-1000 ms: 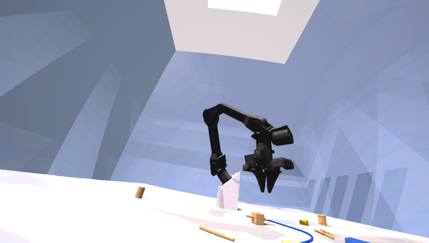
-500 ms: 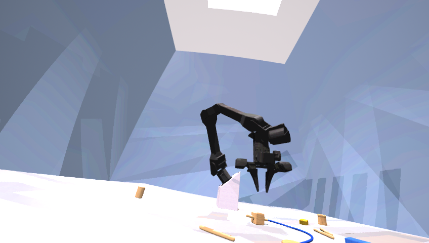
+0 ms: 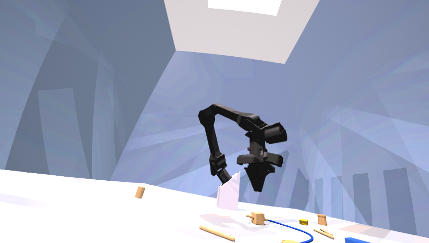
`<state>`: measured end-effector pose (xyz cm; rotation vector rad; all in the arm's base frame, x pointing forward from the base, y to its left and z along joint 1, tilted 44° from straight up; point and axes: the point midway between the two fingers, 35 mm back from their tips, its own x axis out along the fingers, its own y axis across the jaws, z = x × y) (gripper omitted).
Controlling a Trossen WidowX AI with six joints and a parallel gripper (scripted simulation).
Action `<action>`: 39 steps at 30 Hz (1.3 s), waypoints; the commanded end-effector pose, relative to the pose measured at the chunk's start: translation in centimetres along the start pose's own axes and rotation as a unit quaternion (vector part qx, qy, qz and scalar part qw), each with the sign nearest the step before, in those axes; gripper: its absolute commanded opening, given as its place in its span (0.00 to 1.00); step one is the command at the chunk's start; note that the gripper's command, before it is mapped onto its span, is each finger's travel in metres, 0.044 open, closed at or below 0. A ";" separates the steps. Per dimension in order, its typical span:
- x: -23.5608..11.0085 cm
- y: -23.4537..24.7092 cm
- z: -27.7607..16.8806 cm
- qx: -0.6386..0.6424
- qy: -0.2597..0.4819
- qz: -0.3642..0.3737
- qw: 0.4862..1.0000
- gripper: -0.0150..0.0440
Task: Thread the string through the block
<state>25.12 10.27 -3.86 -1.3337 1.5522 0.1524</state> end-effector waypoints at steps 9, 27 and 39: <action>0.0 -1.5 -1.7 -0.469 0.013 -0.003 0.883 0.46; 0.8 -1.6 -1.6 -0.469 0.012 -0.003 0.883 0.46; 2.8 -1.7 -1.5 -0.469 0.012 -0.003 0.883 0.46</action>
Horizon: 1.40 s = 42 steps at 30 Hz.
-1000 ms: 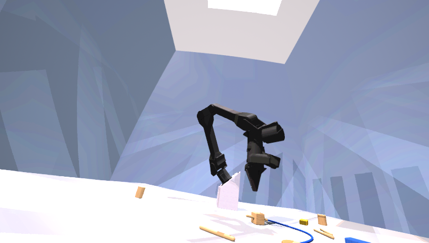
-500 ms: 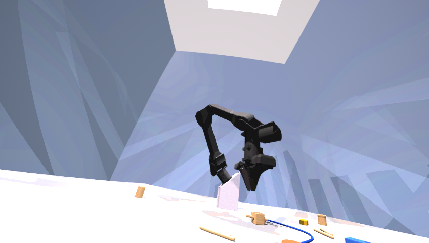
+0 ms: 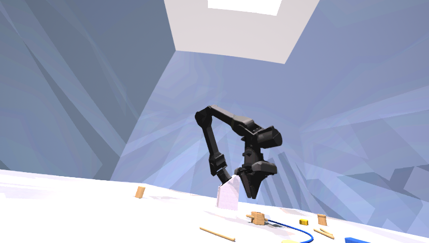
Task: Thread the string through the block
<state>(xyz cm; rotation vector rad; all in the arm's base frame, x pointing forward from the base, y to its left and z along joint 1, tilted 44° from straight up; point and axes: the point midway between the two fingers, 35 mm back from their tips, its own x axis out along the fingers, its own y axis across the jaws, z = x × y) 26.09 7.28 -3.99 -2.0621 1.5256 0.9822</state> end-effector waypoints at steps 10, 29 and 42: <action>2.3 0.2 0.0 -0.005 0.004 0.003 1.000 0.46; 5.4 0.5 -0.2 -0.005 0.006 0.004 1.000 0.46; 5.7 0.5 -0.2 -0.002 0.004 0.003 1.000 0.33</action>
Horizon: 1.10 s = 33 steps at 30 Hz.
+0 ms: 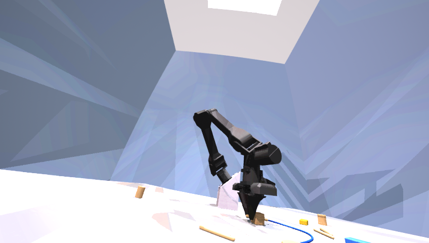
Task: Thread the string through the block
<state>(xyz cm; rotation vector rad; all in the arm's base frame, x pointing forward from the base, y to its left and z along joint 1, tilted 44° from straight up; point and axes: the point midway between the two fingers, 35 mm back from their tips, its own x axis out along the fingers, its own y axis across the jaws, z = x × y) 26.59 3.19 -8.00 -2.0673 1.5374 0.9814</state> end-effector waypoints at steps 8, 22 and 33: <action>0.0 0.0 0.0 0.000 0.000 0.000 1.000 0.25; 0.3 0.0 -0.3 -0.001 -0.045 0.002 0.999 0.25; 0.2 0.0 -1.4 0.000 -0.045 0.003 0.999 0.25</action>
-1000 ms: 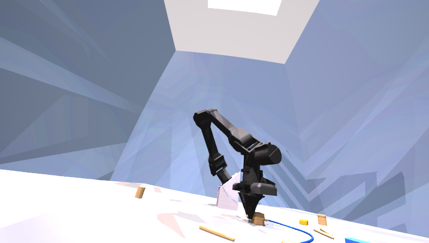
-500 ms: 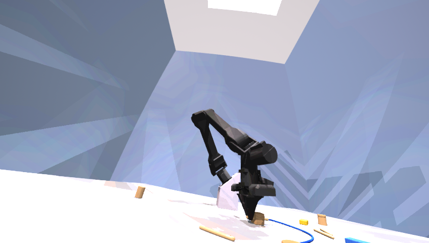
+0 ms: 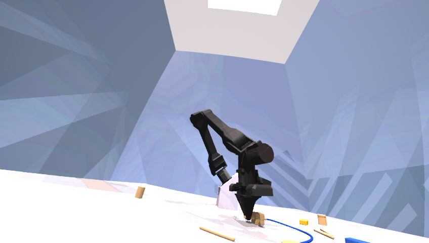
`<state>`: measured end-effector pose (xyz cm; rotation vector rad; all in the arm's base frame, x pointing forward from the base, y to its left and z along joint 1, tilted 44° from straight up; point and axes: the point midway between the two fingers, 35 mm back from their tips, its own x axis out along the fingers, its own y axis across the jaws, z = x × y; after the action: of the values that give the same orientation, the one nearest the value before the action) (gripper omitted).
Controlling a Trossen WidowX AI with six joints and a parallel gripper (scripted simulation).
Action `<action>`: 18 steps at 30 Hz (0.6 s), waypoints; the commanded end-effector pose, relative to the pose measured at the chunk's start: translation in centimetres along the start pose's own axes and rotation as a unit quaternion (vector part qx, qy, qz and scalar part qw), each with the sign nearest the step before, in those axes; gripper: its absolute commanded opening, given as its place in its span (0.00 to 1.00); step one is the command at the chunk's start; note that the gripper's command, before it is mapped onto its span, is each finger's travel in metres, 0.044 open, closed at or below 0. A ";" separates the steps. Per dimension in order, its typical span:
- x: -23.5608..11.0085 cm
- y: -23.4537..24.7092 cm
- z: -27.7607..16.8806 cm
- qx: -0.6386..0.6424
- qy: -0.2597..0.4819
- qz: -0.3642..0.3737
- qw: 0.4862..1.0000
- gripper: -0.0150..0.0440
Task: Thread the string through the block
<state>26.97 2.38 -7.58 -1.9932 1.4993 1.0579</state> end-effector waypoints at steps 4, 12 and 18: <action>-0.2 0.1 -1.0 -0.001 -0.001 0.000 1.000 0.25; -0.3 0.2 -2.1 -0.001 0.000 -0.001 1.000 0.25; -0.3 0.2 -2.9 -0.001 0.000 -0.001 1.000 0.25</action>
<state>27.62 0.71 -5.87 -1.9900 1.4945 1.0596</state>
